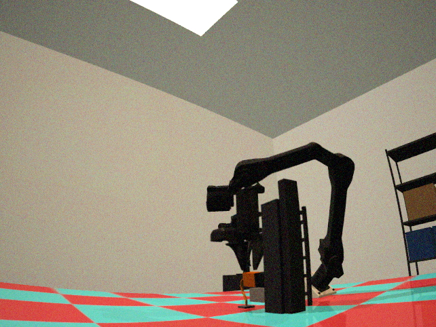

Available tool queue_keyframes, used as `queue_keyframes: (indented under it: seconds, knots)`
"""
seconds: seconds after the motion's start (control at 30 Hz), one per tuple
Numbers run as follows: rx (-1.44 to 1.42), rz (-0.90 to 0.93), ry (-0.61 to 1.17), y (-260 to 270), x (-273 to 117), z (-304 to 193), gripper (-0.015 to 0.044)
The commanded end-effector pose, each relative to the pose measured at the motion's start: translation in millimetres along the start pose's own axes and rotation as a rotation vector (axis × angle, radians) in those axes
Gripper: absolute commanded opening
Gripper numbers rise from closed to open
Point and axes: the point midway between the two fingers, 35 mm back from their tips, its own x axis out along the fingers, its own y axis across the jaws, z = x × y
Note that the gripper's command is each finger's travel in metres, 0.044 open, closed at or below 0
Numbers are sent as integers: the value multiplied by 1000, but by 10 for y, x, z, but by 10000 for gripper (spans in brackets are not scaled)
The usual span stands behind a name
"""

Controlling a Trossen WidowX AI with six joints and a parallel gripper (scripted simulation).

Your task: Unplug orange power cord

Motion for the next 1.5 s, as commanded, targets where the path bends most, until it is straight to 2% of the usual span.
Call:
queue_keyframes:
  seconds: [0.0,0.57,1.23,1.27,1.47]
  knots:
    - [6,-2,6,-4,12,-30,160]
    - [6,-2,6,-4,130,-31,160]
    - [2,2,-1,-1,110,-11,27]
    - [2,2,-1,-1,110,-8,0]
    - [2,2,-2,8,105,59,0]
